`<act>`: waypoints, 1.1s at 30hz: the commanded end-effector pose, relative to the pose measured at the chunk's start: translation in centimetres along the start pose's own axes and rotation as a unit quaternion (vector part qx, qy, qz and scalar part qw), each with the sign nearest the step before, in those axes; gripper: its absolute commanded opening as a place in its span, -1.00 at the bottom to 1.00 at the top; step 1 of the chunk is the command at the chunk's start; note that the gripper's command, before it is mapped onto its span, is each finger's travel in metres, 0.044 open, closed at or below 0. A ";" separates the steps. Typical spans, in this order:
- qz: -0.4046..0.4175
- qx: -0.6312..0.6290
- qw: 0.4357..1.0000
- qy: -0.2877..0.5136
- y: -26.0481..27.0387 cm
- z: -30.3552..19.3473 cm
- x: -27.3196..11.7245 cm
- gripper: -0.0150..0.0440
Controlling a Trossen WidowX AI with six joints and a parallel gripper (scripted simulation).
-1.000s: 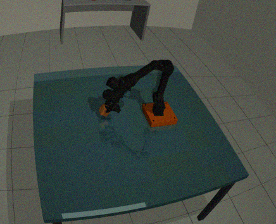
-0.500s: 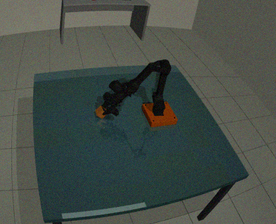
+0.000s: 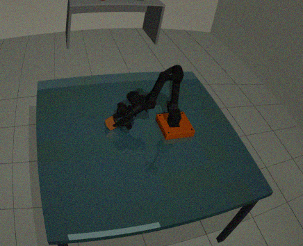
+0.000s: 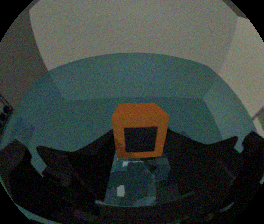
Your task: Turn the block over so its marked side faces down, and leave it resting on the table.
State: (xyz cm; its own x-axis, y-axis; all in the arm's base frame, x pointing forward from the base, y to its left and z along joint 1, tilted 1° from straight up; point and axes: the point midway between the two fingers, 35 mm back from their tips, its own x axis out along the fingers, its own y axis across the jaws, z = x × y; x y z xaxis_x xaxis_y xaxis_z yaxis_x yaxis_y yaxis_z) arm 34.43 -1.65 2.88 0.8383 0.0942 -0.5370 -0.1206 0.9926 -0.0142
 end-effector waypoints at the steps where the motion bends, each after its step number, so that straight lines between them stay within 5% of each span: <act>1: 0.003 0.001 1.000 -0.030 0.3 -0.5 -0.6 -0.49; 24: 0.003 0.001 0.999 -0.055 0.3 -0.3 -1.1 -0.49; 33: 0.003 0.001 0.999 -0.055 0.3 -0.3 -1.1 0.31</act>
State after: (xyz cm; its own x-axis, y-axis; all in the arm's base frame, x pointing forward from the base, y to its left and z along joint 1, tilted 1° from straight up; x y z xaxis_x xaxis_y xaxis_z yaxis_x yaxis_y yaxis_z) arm 33.28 -1.51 3.14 0.8880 0.1044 -0.4478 -0.1246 0.9921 -0.0158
